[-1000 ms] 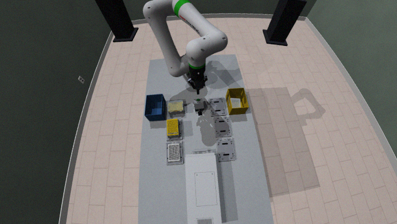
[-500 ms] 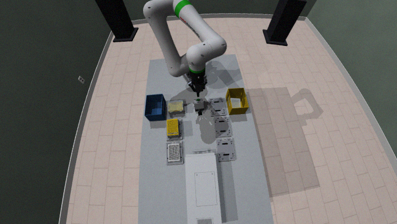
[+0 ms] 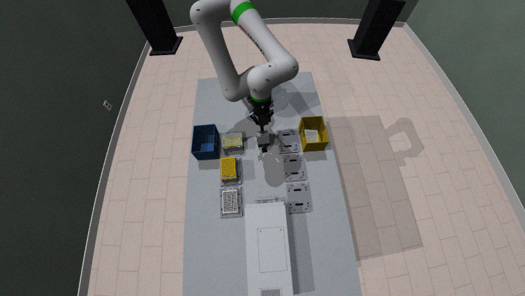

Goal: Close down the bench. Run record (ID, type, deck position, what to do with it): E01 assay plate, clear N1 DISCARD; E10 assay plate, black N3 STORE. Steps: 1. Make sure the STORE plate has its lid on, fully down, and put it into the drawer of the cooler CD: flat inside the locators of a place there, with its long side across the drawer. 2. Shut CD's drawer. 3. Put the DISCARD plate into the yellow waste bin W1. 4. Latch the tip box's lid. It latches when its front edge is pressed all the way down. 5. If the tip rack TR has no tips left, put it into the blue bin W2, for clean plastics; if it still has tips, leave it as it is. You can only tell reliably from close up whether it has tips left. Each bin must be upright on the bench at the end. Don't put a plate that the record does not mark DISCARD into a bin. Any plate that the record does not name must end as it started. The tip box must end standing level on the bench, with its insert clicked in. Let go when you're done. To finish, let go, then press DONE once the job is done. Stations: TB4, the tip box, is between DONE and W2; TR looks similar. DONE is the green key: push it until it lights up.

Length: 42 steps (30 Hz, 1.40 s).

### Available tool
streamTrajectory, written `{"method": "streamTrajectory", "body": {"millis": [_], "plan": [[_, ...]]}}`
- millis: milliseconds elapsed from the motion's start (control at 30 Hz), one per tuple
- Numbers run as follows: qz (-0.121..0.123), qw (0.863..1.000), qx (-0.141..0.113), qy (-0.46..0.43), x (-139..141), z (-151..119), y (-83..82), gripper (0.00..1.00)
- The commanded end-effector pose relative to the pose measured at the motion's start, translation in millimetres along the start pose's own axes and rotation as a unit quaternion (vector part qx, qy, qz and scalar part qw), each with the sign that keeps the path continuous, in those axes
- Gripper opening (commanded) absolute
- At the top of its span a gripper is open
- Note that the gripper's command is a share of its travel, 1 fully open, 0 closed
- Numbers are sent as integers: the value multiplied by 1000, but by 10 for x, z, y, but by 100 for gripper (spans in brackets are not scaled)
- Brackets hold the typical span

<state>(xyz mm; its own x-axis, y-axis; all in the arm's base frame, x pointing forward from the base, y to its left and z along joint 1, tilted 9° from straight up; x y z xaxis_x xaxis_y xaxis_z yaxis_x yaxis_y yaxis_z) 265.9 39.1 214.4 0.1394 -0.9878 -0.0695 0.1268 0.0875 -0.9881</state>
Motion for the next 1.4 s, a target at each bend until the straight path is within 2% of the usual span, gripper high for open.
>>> {"method": "streamTrajectory", "body": {"millis": [0, 167, 1367], "plan": [[0, 1000, 1, 0, -1, 6, 86, 10], [0, 1000, 1, 0, -1, 6, 204, 10], [0, 1000, 1, 0, -1, 6, 244, 10]]}}
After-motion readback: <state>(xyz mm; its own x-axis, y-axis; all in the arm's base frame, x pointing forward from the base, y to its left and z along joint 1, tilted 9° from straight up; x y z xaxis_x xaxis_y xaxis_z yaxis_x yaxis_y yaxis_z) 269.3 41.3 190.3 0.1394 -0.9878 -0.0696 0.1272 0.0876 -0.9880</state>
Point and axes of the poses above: the point where the finger pads meet when closed, its own y axis out along the fingers, its own x axis across the jaws, z = x × y, the point moved 10 cm from there along -y, back along the fingers, and after that the axes turned 5 degrees about y, right-handed, at the moved point
